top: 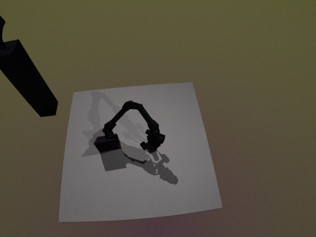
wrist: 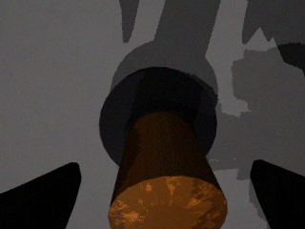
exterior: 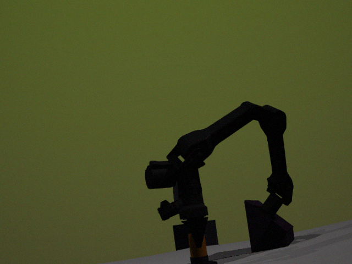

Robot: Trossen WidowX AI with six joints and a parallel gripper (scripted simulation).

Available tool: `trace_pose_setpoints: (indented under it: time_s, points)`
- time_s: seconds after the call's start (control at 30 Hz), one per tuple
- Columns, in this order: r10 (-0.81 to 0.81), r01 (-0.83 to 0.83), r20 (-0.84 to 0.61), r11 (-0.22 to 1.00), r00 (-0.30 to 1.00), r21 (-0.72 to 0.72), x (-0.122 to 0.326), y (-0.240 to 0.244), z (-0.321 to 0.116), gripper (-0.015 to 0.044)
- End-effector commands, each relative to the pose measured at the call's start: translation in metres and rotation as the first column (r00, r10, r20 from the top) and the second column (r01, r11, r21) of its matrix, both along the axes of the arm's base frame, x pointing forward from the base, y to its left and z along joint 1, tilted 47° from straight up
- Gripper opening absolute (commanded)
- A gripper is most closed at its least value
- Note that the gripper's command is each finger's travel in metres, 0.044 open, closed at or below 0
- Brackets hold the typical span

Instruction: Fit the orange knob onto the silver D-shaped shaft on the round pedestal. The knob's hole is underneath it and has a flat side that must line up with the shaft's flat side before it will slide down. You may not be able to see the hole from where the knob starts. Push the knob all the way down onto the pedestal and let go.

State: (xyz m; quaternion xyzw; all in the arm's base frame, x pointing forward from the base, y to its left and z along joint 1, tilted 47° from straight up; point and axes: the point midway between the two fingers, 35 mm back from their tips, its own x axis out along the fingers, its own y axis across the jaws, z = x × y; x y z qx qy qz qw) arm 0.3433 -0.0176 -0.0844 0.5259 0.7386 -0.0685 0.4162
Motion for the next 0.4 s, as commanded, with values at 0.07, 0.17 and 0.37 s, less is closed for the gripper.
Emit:
trace_pose_setpoints:
  time_s: [0.07,0.17,0.37]
  points:
    - [-0.016,0.017,0.022,1.000,1.000,-0.012,0.009,-0.051,0.045,0.0440]
    - [-0.020,0.021,0.014,1.000,1.000,-0.009,0.008,-0.060,0.053,0.0440]
    - [-0.020,0.021,0.014,1.000,1.000,-0.009,0.008,-0.060,0.053,0.0440]
